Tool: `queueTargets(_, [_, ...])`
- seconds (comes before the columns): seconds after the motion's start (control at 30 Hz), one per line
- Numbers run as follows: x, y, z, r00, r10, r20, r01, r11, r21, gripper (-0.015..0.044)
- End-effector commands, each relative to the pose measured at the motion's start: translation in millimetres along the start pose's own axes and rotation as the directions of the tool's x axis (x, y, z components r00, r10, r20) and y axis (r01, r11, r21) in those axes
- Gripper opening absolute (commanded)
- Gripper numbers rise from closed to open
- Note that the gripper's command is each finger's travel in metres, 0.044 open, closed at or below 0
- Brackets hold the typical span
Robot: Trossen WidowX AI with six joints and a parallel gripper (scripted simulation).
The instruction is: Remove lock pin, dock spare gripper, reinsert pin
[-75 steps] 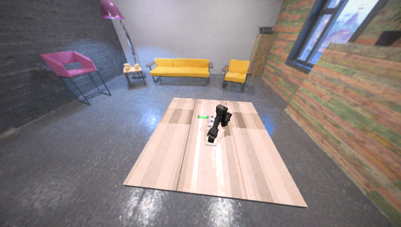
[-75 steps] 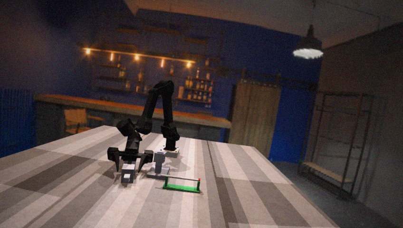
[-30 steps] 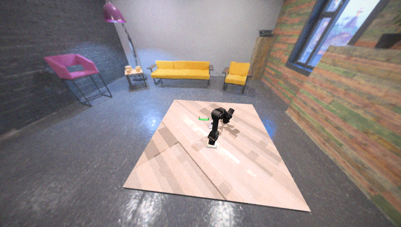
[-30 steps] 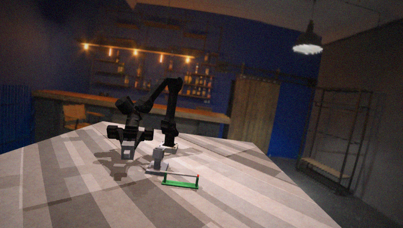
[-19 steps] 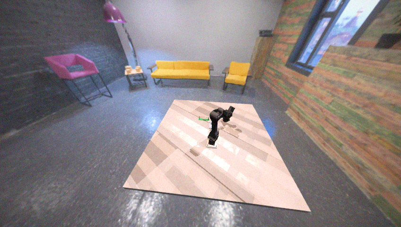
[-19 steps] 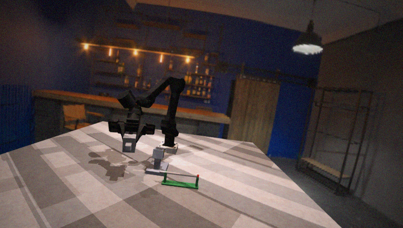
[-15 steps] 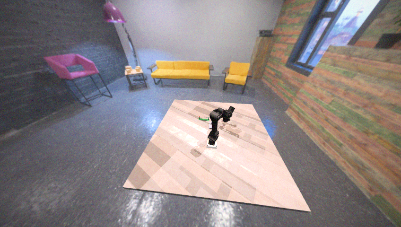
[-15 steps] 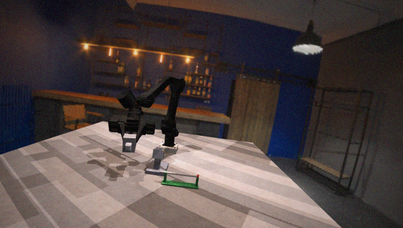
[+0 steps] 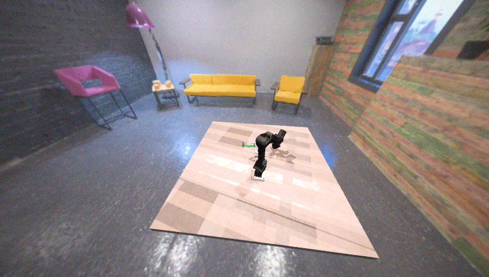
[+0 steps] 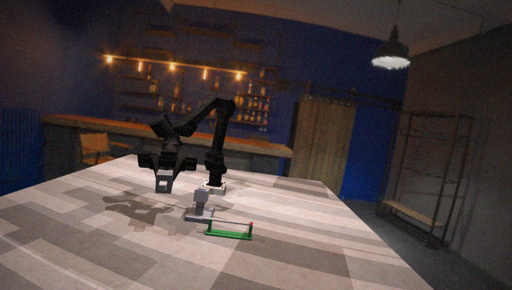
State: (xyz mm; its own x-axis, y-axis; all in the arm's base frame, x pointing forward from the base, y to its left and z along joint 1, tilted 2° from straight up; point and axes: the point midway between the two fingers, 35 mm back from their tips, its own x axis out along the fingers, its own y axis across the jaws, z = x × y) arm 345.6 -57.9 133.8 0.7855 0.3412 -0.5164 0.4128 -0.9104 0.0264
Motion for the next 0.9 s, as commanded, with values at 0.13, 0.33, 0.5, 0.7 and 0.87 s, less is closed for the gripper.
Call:
queueTargets(0.13, [0,0,0,1.000,0.000,0.000,0.000,1.000,0.000,0.0000])
queueTargets(0.33, [0,-1,-1,1.000,0.000,0.003,0.000,1.000,-0.018,0.0000])
queueTargets(0.5, [0,-7,-5,1.000,0.002,0.024,0.002,0.989,-0.149,0.0000])
queueTargets(0.7, [0,-15,-9,0.999,0.004,0.049,0.012,0.951,-0.309,0.0000])
queueTargets(0.87, [-1,-22,-13,0.997,0.006,0.071,0.025,0.900,-0.435,0.0000])
